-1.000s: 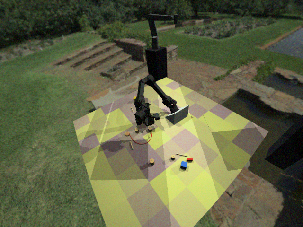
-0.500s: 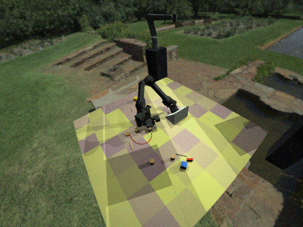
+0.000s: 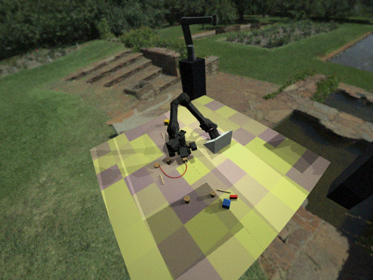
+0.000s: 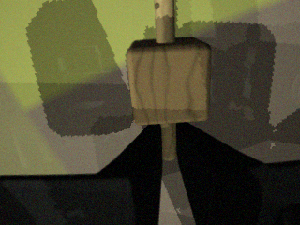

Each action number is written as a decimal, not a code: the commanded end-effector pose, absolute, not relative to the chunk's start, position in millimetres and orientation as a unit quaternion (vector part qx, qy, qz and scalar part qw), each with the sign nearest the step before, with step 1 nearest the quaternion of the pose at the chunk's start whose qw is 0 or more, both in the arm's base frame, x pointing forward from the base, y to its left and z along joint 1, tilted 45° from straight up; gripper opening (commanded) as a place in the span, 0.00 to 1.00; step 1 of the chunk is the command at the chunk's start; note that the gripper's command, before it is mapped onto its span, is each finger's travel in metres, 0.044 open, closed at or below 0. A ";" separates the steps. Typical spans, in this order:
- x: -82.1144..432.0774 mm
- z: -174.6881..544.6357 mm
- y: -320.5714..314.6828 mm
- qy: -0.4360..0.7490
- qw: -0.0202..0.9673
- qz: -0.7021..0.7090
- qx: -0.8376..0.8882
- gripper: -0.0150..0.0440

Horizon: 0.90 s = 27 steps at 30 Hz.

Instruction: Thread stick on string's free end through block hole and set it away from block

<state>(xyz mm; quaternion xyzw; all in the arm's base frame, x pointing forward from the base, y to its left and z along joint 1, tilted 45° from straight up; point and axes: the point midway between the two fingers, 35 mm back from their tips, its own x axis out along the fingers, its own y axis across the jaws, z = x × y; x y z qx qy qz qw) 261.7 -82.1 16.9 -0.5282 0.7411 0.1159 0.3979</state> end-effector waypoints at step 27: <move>251.2 29.7 -96.0 0.725 0.421 0.141 -0.527 0.25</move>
